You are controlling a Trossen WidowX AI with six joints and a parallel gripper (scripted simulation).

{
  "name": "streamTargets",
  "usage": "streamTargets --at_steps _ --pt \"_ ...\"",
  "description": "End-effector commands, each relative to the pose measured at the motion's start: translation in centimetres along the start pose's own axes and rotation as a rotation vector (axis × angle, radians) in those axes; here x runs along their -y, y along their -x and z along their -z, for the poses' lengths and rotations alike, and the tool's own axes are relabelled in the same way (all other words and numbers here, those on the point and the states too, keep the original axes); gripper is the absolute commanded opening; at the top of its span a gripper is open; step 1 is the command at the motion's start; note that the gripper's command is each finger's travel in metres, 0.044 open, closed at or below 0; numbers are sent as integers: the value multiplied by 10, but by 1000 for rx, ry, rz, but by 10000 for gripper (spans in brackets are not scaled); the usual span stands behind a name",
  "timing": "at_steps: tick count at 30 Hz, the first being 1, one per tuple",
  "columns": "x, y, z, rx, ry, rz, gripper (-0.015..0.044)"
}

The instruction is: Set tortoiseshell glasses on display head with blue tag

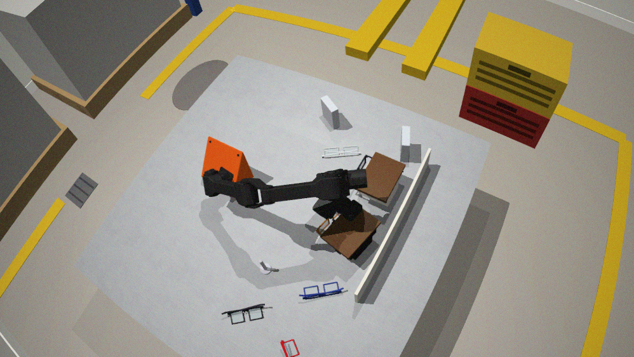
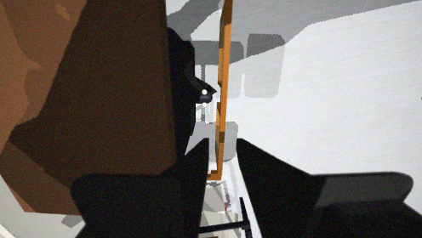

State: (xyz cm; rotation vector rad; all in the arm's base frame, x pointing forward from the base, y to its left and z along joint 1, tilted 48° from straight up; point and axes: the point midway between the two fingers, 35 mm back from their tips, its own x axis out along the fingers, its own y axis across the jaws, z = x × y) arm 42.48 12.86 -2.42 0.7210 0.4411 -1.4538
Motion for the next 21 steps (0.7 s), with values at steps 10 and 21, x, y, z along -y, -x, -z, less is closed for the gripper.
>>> streamTargets --at_steps 10,21 --pt "33 19 3 -4 0 0 107" --pt "58 29 3 -5 0 1 107"
